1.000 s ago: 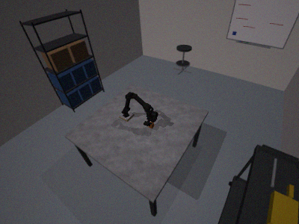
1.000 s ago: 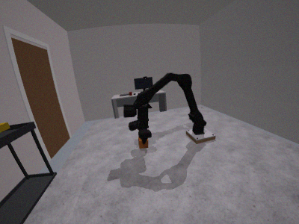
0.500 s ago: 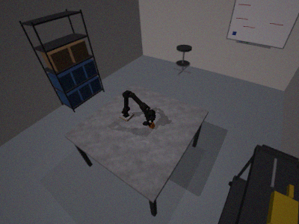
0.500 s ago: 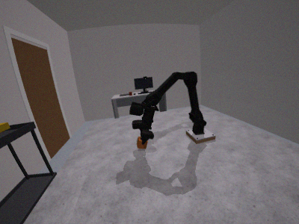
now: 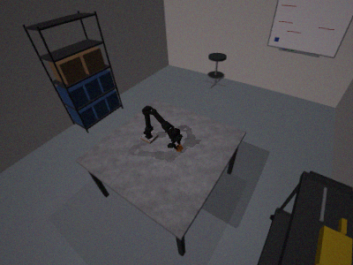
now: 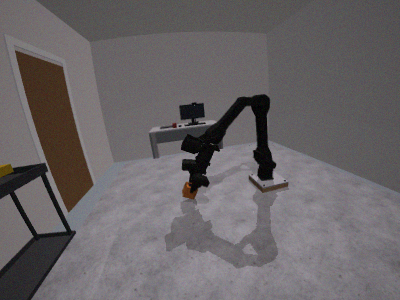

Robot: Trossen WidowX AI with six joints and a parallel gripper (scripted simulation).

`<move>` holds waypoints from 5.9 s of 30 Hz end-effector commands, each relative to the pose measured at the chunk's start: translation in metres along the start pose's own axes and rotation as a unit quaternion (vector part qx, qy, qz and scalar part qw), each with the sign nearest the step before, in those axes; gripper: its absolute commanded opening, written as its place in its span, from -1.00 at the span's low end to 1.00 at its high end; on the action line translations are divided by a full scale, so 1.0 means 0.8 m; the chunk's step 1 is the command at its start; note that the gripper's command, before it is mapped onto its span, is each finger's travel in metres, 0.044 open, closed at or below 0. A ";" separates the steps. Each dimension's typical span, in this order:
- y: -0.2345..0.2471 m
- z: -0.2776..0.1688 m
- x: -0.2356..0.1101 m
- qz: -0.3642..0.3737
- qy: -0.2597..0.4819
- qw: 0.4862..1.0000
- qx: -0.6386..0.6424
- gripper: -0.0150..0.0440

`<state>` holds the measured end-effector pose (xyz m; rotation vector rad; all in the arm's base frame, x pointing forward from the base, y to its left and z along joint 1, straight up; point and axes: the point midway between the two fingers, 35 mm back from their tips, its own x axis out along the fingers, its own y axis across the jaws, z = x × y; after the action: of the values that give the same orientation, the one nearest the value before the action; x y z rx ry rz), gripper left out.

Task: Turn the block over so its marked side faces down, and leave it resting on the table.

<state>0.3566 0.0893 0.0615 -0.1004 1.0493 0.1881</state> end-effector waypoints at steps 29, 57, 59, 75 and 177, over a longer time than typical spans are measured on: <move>-0.001 -0.009 0.037 -0.004 -0.220 0.976 0.001 -0.49; -0.001 -0.016 0.026 -0.004 -0.282 0.959 0.002 -0.49; -0.001 -0.016 0.026 -0.004 -0.282 0.959 0.002 -0.31; -0.001 -0.016 0.026 -0.004 -0.282 0.959 0.002 1.00; 0.000 0.048 -0.047 -0.002 0.243 0.970 0.003 1.00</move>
<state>0.3705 0.0908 0.1287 -0.1477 1.5198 0.1525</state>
